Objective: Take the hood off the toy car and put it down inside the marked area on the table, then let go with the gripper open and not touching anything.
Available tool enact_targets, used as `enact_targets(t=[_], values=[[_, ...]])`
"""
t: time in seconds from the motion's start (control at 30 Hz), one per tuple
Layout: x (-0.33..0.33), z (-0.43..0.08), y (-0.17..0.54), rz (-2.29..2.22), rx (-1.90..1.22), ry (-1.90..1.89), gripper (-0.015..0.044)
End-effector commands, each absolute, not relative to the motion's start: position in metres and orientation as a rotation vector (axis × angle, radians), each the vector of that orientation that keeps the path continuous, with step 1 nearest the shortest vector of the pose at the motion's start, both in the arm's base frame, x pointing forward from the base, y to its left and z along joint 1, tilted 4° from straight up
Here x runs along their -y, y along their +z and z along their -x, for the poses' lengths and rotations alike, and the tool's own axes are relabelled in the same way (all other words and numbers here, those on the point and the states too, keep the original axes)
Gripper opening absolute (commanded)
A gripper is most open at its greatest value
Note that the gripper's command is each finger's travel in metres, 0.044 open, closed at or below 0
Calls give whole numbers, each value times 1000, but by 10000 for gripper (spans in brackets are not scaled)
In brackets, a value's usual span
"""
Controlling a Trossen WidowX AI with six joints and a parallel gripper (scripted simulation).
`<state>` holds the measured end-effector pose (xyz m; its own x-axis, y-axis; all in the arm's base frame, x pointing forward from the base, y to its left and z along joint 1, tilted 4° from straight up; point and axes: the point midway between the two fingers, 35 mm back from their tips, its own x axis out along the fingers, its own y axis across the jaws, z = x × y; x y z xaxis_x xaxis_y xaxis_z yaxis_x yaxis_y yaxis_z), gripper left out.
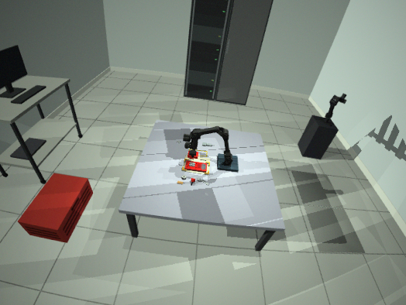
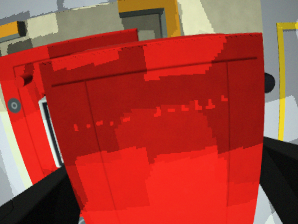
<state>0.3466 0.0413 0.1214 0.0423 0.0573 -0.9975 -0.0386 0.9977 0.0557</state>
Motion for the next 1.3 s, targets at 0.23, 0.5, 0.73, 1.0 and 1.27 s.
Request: enact_targets(t=[0.23,0.5,0.73,1.0,1.27], values=[[8,-344,119,-10,-1529,75,0],[44,-338,118,-7,-1529,73,0],[74,-330,118,-5,-1529,71,0],[108,-317,117,-3,-1529,70,0],[122,-310,116,-2,-1529,70,0]])
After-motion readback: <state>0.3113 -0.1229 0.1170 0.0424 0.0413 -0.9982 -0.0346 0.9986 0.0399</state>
